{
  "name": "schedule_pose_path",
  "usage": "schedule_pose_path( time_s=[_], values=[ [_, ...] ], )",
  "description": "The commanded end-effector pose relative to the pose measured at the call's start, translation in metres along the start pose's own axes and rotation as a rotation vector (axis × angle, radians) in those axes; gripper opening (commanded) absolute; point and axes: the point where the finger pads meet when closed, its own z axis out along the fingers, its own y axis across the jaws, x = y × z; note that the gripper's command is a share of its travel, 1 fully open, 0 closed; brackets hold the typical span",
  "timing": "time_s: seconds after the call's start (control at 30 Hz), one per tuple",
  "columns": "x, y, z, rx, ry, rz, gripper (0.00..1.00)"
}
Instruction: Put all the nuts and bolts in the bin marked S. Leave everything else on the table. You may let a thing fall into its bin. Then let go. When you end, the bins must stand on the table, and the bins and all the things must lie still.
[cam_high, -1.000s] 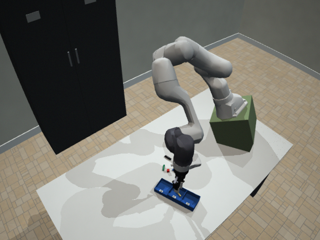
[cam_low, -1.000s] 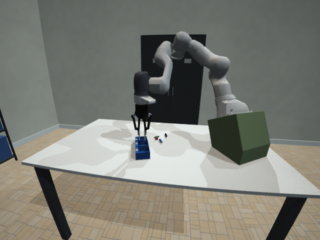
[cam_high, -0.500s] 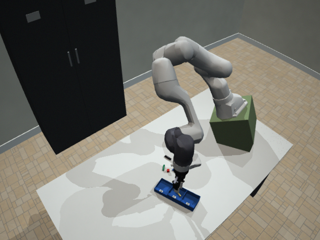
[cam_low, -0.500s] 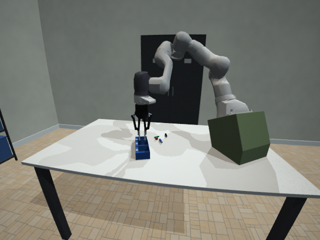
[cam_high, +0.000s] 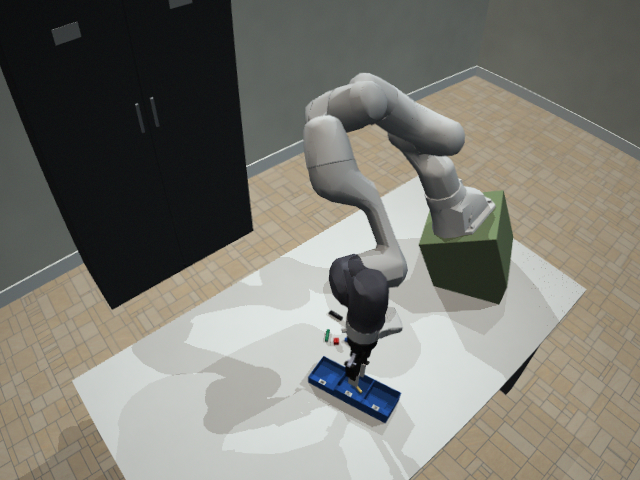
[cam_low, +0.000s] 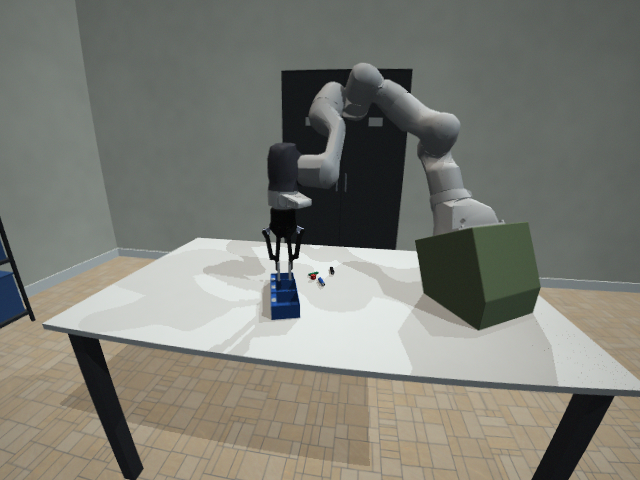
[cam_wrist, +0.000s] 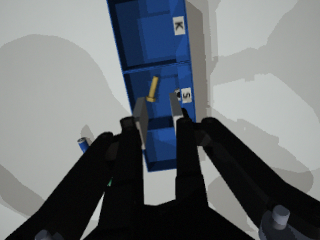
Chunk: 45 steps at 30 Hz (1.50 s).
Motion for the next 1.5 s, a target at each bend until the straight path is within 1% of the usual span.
schedule_pose_path(
  time_s=[0.0, 0.6, 0.63, 1.1, 1.17, 1.47],
  values=[
    [0.000, -0.002, 0.000, 0.005, 0.001, 0.000, 0.19],
    [-0.001, -0.004, 0.000, 0.005, 0.001, 0.000, 0.19],
    [-0.001, -0.004, -0.004, 0.005, 0.001, 0.000, 1.00],
    [-0.001, -0.004, -0.060, 0.005, 0.001, 0.000, 1.00],
    [-0.001, -0.004, -0.060, 0.005, 0.001, 0.000, 1.00],
    [-0.001, -0.003, -0.096, 0.005, 0.001, 0.000, 1.00]
  ],
)
